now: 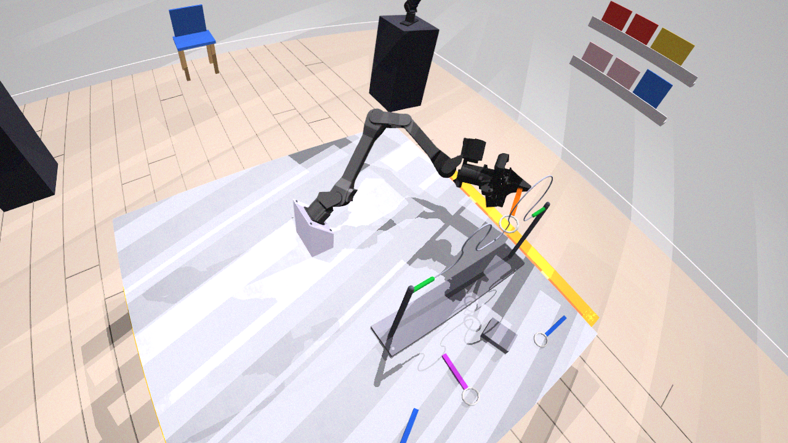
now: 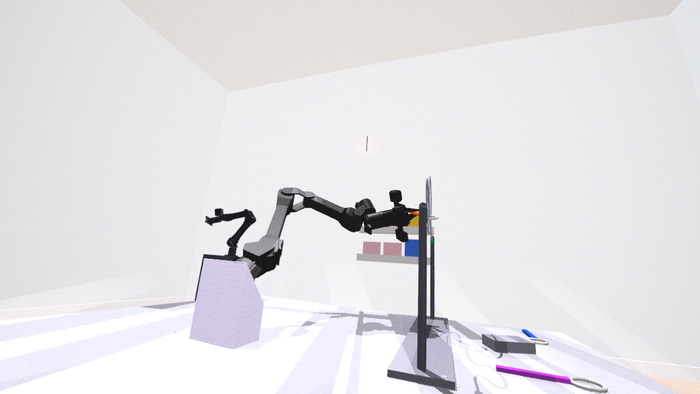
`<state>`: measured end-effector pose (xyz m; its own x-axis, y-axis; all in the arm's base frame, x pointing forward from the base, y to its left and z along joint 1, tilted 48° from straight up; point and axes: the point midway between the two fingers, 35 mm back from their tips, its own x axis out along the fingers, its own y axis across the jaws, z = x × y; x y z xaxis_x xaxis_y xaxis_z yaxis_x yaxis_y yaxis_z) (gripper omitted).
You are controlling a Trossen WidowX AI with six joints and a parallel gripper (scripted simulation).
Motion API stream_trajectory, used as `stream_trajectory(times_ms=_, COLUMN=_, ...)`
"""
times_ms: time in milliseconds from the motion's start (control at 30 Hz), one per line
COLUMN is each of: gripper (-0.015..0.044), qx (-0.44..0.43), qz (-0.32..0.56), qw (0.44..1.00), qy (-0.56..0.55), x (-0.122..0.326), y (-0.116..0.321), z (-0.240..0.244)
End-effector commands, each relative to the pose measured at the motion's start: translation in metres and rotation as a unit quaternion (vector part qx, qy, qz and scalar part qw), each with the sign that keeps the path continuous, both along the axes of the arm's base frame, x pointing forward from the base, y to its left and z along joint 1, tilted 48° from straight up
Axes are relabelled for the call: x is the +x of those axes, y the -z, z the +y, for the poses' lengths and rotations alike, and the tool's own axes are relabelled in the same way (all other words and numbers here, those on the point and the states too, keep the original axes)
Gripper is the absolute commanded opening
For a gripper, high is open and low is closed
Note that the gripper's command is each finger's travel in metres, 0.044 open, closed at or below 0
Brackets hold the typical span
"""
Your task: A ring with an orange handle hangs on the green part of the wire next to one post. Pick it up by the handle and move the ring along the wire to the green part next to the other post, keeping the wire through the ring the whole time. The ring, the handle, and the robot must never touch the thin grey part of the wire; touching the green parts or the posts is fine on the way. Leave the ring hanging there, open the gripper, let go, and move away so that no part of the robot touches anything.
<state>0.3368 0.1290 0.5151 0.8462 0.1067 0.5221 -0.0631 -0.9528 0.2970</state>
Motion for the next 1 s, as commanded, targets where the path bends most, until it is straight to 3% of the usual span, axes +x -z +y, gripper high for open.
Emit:
stream_trajectory(times_ms=0, gripper=-0.0150, qx=-0.045, qz=-0.004, qw=0.999, qy=0.001, x=-0.001, y=0.006, z=0.012)
stream_trajectory(times_ms=967, gripper=-0.0150, qx=-0.392, qz=-0.026, qw=0.920, qy=0.008, x=-0.003, y=0.082, z=0.082)
